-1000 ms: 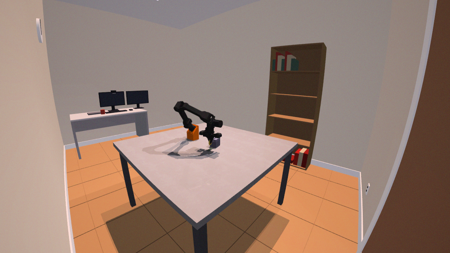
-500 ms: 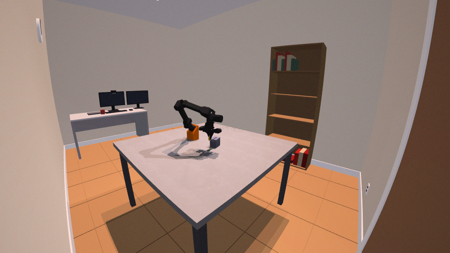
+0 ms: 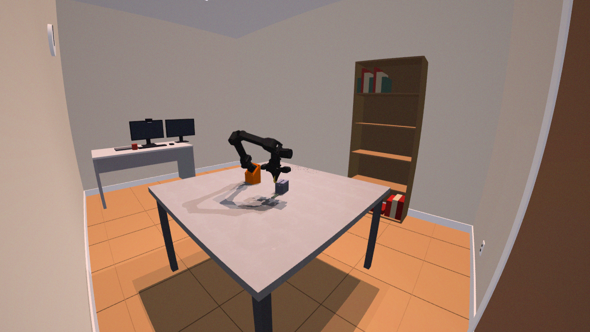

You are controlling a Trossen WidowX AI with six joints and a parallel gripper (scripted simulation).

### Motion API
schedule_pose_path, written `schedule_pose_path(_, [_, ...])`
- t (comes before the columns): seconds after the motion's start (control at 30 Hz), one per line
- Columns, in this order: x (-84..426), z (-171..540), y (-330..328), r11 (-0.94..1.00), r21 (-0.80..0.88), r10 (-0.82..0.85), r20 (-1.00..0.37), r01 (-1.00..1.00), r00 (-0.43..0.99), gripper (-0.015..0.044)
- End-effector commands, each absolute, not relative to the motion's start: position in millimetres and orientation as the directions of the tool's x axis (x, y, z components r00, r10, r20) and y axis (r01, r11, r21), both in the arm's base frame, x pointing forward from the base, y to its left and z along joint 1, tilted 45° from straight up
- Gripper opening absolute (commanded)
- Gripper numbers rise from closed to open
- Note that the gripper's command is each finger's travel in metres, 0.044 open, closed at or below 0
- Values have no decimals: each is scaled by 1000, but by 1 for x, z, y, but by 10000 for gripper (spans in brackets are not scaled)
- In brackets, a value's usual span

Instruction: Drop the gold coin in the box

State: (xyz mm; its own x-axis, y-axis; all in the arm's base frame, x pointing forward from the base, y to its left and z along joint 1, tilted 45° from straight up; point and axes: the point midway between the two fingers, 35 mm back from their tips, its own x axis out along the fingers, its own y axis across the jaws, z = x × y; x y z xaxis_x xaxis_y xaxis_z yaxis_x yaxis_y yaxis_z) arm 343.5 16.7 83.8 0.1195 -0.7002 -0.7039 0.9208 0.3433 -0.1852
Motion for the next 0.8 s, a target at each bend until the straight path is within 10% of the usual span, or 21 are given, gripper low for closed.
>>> schedule_pose_path(0.0, [342,79,21,352,-198,-698,-707,915,115,0])
schedule_pose_path(0.77, [319,41,57,361,-207,-691,-715,909,112,0])
